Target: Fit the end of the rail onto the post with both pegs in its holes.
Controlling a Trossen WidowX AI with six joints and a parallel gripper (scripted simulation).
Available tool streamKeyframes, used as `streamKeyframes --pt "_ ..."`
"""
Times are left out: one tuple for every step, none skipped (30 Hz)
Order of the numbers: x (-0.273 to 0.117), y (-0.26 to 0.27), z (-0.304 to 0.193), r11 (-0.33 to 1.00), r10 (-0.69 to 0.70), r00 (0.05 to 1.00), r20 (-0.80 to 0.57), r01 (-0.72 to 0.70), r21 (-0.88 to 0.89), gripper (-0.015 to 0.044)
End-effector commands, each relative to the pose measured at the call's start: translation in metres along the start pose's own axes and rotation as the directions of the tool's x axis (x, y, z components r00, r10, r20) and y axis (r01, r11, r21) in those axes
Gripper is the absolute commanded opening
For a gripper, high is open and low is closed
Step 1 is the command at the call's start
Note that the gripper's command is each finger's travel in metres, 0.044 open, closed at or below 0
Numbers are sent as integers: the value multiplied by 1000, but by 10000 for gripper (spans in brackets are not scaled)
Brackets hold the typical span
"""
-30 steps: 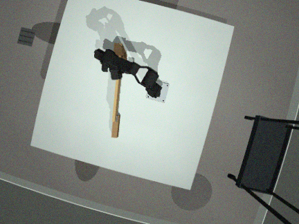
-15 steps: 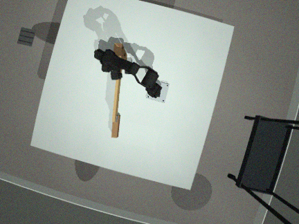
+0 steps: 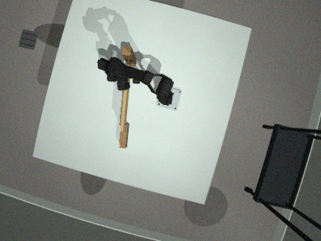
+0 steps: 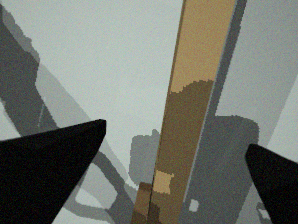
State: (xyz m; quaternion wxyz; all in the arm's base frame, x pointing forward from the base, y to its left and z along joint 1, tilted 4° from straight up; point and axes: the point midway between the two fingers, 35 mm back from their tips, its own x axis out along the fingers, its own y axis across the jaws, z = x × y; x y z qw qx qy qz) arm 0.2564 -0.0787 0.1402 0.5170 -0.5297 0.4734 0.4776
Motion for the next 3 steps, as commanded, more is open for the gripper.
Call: streamKeyframes --pt "-2 -1 -1 1000 -3 1000 -7 3 7 440" --pt "-2 -1 -1 1000 -3 1000 -7 3 7 440" --pt "-2 -1 -1 1000 -3 1000 -7 3 7 440"
